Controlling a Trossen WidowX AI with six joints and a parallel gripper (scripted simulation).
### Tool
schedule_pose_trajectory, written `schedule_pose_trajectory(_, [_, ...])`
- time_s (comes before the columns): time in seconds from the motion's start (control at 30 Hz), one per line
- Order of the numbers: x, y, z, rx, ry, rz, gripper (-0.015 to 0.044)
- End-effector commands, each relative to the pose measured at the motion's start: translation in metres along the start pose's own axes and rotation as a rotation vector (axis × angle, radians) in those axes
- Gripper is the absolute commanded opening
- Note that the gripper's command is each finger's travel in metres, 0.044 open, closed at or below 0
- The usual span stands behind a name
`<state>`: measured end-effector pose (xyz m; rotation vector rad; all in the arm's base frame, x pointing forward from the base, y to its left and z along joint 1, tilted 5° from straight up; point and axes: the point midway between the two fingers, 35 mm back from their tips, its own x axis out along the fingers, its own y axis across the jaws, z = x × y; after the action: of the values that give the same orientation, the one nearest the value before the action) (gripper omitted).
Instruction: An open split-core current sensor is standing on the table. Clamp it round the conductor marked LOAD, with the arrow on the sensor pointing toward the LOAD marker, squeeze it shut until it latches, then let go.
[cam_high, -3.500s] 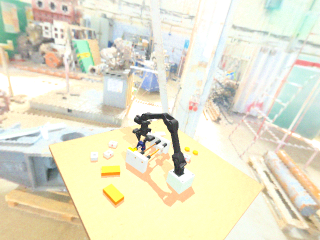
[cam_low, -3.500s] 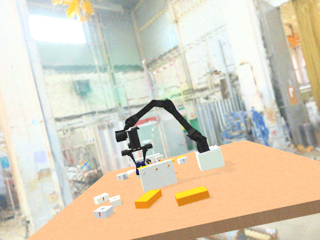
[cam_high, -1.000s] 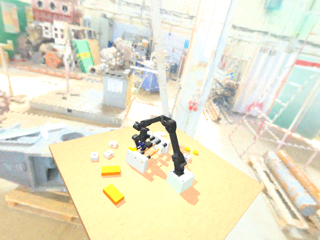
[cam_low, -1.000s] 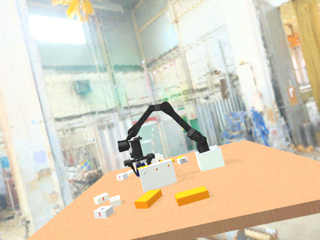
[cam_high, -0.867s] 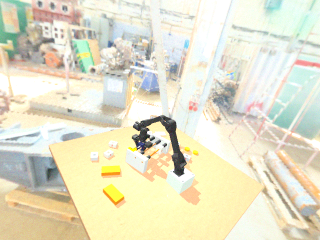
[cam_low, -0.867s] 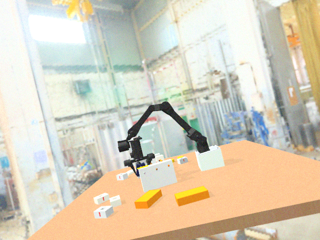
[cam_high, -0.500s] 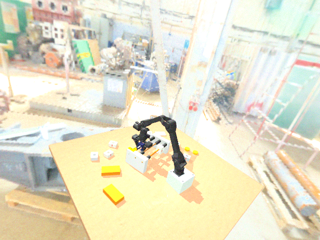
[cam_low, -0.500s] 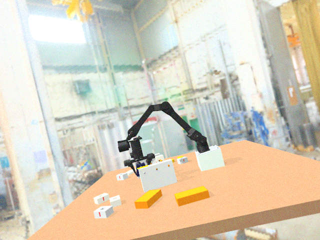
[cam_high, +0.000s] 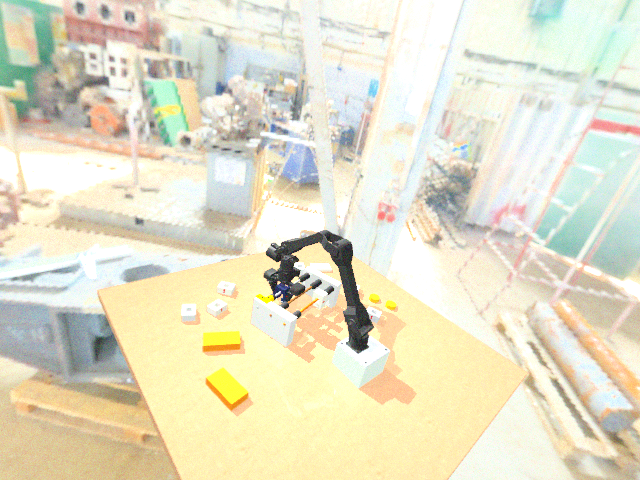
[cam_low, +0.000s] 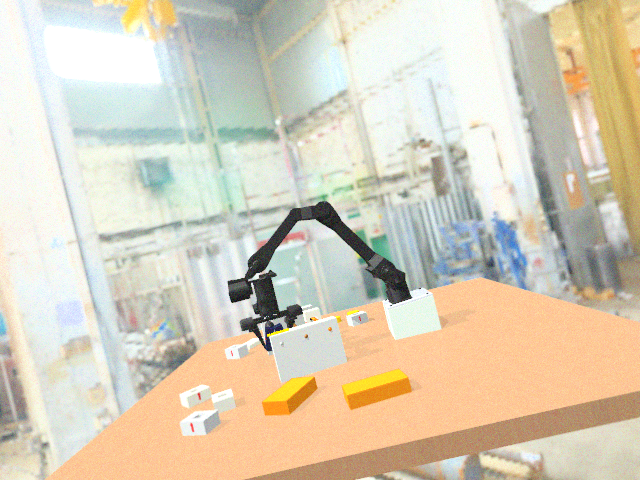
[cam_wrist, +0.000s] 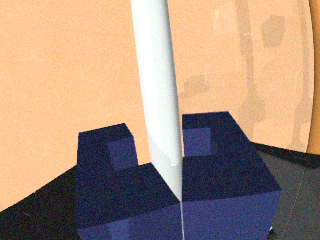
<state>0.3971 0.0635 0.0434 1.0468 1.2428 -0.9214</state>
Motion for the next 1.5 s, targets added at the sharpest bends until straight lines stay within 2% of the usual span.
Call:
schedule_pose_trajectory(0.0, [-0.001, 0.0, 0.0, 0.0, 0.0, -0.001, 0.0])
schedule_pose_trajectory(0.9, [0.0, 0.0, 0.0, 0.0, 0.0, 0.0, 0.0])
schedule_pose_trajectory(1.47, [-0.016, 0.0, 0.0, 0.002, -0.004, 0.001, 0.0])
